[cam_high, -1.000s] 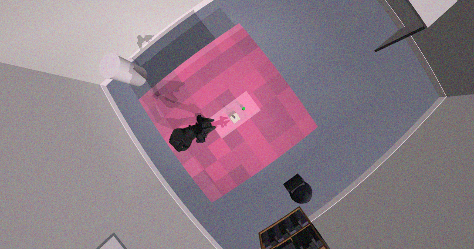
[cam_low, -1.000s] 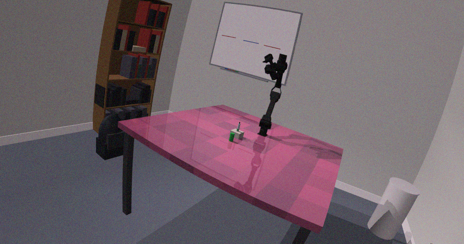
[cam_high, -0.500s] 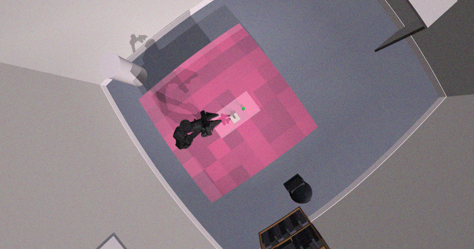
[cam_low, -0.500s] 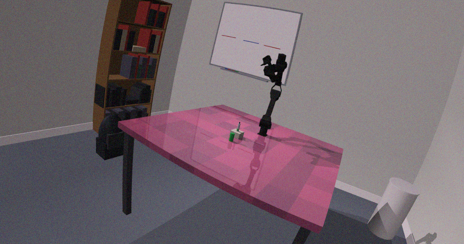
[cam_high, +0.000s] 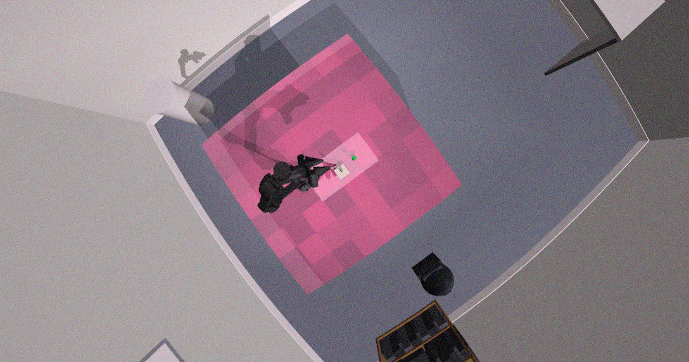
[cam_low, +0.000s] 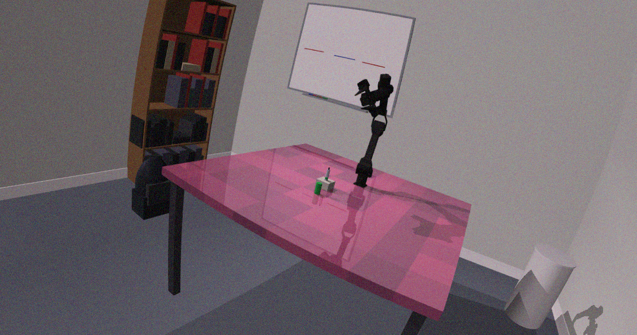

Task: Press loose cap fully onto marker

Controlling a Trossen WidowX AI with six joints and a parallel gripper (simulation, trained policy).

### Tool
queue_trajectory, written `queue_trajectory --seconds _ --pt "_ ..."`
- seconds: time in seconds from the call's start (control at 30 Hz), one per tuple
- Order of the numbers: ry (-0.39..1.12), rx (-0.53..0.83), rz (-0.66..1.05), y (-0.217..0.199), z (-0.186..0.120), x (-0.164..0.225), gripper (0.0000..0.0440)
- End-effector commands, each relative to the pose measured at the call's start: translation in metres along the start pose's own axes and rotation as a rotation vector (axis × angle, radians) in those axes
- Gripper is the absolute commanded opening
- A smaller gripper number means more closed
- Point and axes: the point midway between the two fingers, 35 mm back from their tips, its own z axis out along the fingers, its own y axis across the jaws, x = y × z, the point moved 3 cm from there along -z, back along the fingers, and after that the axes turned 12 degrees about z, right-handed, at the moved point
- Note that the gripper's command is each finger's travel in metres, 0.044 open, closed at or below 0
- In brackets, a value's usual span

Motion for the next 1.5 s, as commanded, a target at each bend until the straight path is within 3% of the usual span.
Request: queue_trajectory --seconds 0.0,1.47 --pt "-0.021 0.021 -0.001 -0.005 0.008 0.002 0.0331" --pt "-0.33 0.256 0.005 -0.067 0.118 0.002 0.0333"
